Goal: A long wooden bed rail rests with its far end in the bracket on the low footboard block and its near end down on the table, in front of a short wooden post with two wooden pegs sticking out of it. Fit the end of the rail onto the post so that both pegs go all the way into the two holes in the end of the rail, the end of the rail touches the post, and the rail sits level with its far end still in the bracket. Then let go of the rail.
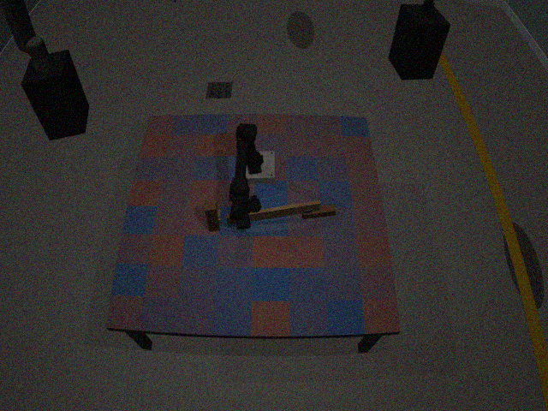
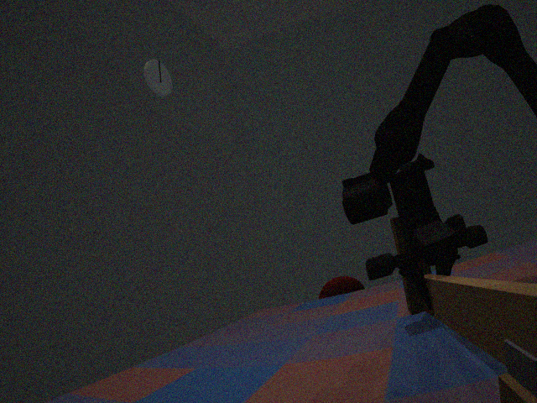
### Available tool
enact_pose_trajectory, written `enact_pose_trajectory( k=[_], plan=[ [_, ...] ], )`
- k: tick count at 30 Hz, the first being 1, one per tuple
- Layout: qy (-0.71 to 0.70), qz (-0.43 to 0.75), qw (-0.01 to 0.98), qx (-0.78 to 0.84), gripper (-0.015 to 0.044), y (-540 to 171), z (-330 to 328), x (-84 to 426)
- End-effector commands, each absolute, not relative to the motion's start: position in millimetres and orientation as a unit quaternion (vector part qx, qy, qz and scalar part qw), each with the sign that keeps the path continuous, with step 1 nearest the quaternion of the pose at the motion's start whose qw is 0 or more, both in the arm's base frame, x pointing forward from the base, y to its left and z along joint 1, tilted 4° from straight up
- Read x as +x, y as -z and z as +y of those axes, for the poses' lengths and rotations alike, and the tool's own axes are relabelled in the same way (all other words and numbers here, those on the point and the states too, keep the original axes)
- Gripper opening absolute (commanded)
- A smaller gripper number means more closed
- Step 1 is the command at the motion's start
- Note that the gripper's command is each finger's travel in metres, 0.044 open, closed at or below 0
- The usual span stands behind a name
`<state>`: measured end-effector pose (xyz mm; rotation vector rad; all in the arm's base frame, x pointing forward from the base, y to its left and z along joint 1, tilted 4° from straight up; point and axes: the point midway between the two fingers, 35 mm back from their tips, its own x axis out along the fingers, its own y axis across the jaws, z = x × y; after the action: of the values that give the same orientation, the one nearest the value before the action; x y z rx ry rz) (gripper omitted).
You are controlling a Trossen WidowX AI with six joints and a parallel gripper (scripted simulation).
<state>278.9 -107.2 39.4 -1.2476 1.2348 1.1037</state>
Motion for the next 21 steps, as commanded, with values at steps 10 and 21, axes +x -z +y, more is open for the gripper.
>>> enact_pose_trajectory(
  k=[10, 21],
  plan=[
    [-0.455, 0.509, 0.512, -0.521, 0.0, -50.2, -106.9, 283.1],
    [-0.455, 0.508, 0.513, -0.521, 0.0, -55.7, -106.6, 283.0]
  ],
)
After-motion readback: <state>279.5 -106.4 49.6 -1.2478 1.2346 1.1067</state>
